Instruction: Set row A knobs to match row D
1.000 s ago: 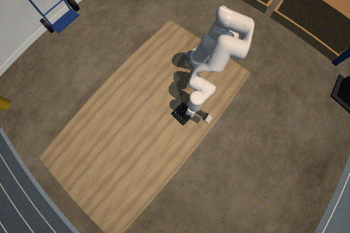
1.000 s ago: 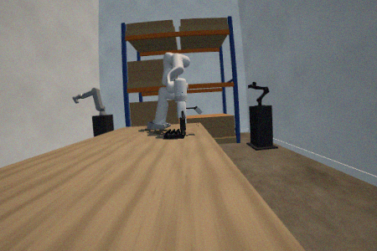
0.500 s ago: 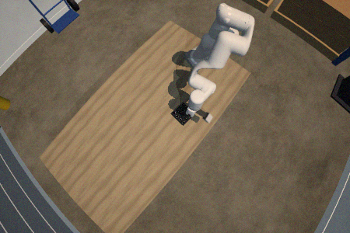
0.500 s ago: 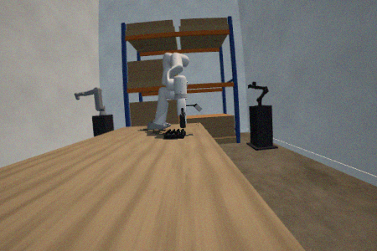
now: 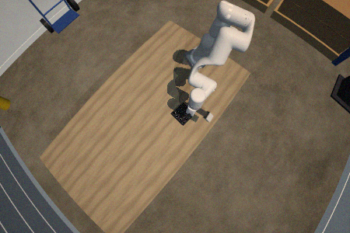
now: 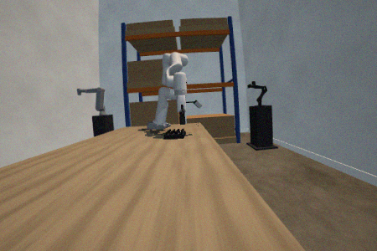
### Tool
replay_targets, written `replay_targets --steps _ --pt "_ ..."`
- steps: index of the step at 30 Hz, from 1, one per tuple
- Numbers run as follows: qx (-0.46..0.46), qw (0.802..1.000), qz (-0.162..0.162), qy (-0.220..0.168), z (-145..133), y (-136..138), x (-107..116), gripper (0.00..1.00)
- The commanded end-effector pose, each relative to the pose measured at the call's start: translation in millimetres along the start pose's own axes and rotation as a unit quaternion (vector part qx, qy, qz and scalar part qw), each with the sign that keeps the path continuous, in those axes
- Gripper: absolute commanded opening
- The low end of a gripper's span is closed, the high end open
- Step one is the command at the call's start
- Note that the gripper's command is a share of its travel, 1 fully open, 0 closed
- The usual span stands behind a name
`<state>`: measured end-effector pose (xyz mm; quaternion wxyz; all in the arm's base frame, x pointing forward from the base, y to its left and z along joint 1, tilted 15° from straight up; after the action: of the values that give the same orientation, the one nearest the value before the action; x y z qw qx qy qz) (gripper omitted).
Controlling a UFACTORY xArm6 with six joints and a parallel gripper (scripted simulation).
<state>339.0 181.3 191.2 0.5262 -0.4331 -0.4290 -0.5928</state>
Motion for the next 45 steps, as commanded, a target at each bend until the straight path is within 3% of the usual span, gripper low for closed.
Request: replay_targets --steps 1,7,8,19,33,45 --pt "0.000 1.000 -0.002 0.001 1 1 1 0.19" --pt "0.000 1.000 -0.002 0.001 1 1 1 0.19" --pt "0.000 1.000 -0.002 0.001 1 1 1 1.00" --pt "0.000 1.000 -0.002 0.001 1 1 25 1.00" --pt "0.000 1.000 -0.002 0.001 1 1 108 1.00" --pt "0.000 1.000 -0.002 0.001 1 1 115 1.00"
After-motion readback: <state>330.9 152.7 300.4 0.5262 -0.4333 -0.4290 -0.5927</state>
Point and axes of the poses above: the point where the finger pads meet when closed, its own x axis back along the fingers, its own y axis across the jaws, z = x × y, the point moved 7 cm from there along x, back along the fingers, and after that the axes turned 12 degrees about -x, right-handed, at the moved point
